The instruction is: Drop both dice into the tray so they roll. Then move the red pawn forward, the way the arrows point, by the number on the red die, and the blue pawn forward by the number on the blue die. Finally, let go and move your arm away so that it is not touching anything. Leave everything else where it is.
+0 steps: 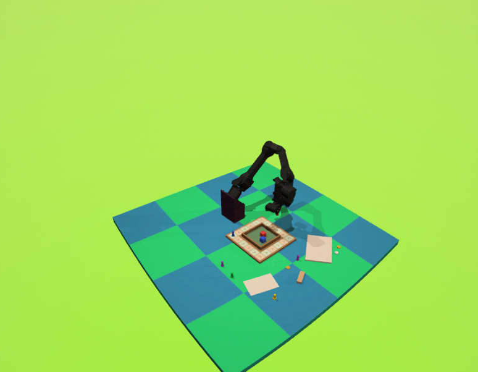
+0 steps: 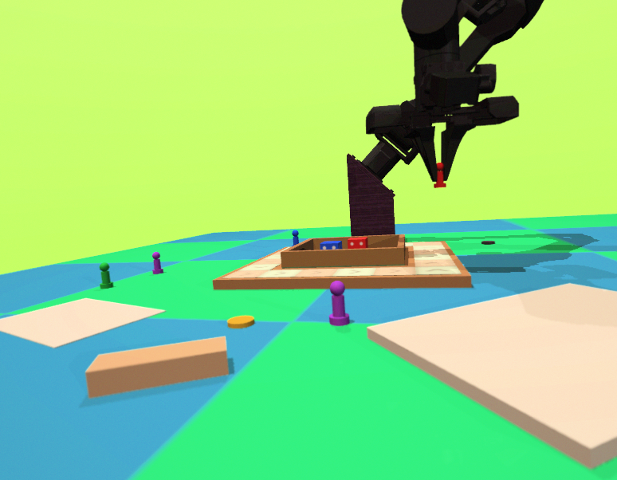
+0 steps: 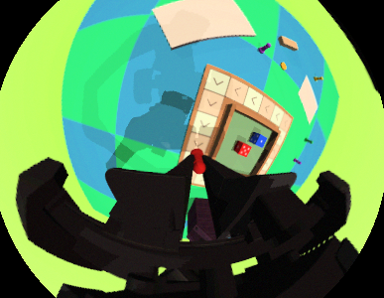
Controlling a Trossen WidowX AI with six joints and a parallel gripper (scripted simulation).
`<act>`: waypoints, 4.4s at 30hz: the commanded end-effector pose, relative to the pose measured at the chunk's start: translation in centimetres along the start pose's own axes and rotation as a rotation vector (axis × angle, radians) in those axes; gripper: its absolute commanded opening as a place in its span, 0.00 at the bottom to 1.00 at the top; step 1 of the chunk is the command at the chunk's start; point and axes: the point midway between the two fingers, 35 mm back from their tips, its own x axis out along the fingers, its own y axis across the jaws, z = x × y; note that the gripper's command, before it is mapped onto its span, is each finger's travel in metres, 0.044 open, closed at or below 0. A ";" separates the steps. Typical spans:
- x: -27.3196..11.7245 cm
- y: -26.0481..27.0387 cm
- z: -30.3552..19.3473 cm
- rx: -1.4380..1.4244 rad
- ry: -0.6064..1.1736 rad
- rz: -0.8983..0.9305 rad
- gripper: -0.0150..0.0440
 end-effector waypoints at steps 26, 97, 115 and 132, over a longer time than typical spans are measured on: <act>4.0 0.7 -10.3 -0.002 -0.005 0.004 0.25; 2.3 -12.0 -9.3 -0.011 -0.003 -0.068 0.59; 3.5 -21.7 -15.3 -0.047 -0.004 -0.010 0.59; 6.5 -21.7 -15.2 -0.047 -0.005 -0.010 0.59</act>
